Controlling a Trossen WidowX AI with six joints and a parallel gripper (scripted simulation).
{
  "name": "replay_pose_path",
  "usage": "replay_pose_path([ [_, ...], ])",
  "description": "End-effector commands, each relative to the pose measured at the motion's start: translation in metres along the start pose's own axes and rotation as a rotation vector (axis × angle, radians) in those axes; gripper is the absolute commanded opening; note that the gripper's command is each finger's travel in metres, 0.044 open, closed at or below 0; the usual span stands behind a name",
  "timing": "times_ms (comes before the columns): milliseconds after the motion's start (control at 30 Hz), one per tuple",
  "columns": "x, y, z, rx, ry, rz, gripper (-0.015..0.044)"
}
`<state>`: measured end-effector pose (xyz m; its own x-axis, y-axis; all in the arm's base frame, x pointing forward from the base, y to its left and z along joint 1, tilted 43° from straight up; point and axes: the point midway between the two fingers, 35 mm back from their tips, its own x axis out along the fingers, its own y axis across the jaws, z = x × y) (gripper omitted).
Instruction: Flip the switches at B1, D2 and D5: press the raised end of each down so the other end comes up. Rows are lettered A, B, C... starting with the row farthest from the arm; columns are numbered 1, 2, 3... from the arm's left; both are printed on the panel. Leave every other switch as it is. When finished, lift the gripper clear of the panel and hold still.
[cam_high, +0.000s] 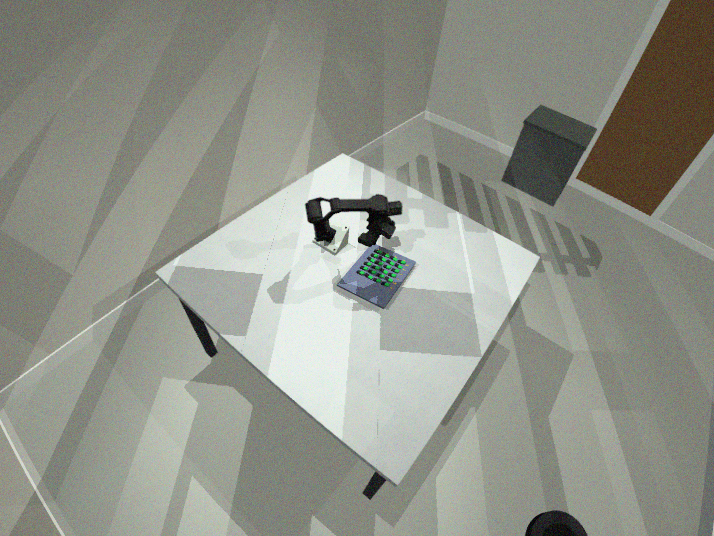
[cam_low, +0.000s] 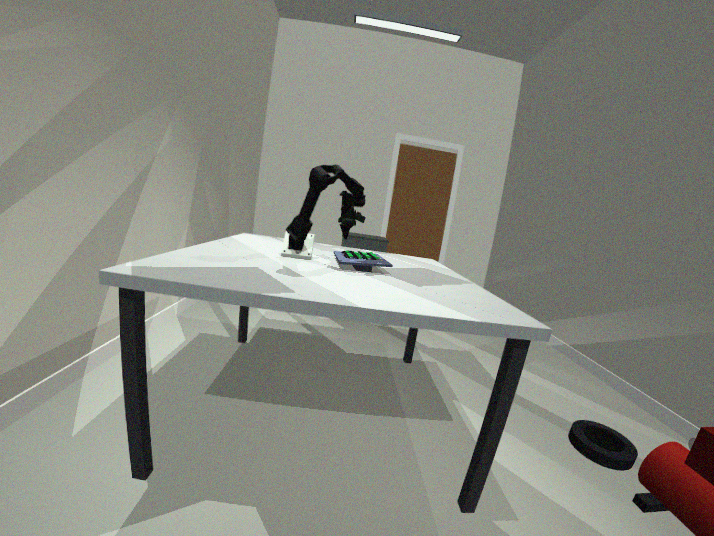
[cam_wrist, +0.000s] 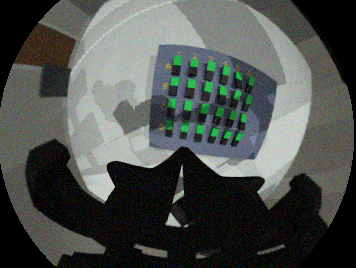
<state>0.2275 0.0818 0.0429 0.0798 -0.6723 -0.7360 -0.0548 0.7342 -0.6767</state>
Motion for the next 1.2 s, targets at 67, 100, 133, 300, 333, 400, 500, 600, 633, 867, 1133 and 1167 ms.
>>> replay_pose_path([
  [67, -0.005, -0.045, 0.012, 0.006, 0.015, 0.003, 0.0],
  [100, -0.004, -0.064, 0.015, 0.006, 0.015, 0.001, 0.0],
  [133, -0.004, -0.079, 0.016, 0.006, 0.015, -0.002, 0.0],
  [300, -0.004, -0.092, 0.017, 0.007, 0.016, -0.006, 0.0],
  [333, -0.004, -0.092, 0.017, 0.007, 0.016, -0.006, 0.0],
  [400, 0.008, -0.092, 0.017, 0.007, 0.024, -0.006, 0.0],
  [500, 0.031, -0.093, 0.017, 0.008, 0.041, -0.007, 0.0],
  [600, 0.031, -0.093, 0.017, 0.008, 0.041, -0.007, 0.0],
  [633, 0.031, -0.093, 0.017, 0.008, 0.041, -0.007, 0.0],
  [867, 0.041, -0.093, 0.017, 0.008, 0.041, -0.008, 0.0],
  [1133, 0.048, -0.093, 0.017, 0.008, 0.041, -0.008, 0.0],
  [1167, 0.05, -0.093, 0.017, 0.008, 0.041, -0.008, 0.0],
])
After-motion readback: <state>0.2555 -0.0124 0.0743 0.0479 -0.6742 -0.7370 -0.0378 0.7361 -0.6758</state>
